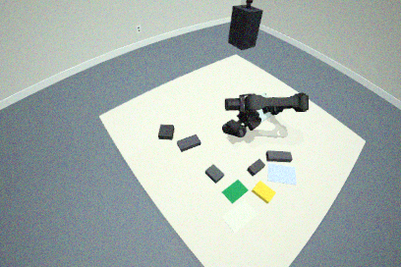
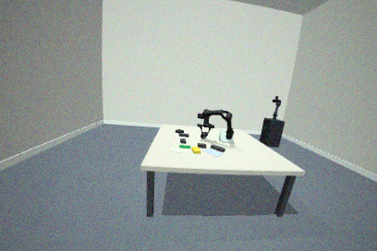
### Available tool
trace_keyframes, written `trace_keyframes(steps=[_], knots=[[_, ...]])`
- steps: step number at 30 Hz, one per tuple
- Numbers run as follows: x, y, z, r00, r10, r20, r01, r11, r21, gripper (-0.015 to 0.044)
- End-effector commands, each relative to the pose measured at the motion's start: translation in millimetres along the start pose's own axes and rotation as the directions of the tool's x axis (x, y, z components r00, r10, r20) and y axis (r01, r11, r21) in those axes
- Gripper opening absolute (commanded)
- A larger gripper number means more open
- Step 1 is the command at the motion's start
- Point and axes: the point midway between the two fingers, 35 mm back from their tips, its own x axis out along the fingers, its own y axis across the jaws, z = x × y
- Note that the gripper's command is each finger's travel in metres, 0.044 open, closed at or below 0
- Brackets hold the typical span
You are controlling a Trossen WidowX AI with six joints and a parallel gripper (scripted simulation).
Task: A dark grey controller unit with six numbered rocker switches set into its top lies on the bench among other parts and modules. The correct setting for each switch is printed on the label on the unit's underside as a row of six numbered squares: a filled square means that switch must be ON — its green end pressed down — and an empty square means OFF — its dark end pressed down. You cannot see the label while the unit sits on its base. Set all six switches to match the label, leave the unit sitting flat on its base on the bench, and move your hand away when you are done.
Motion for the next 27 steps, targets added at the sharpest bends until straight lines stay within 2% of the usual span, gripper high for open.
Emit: trace_keyframes(steps=[1,27], knots=[[-4,-1,-3,1.0,-0.009,0.004,0.009,1.0,-0.003,0.0336],[-13,0,-19,0.999,-0.008,0.045,0.009,1.0,-0.003,0.0336]])
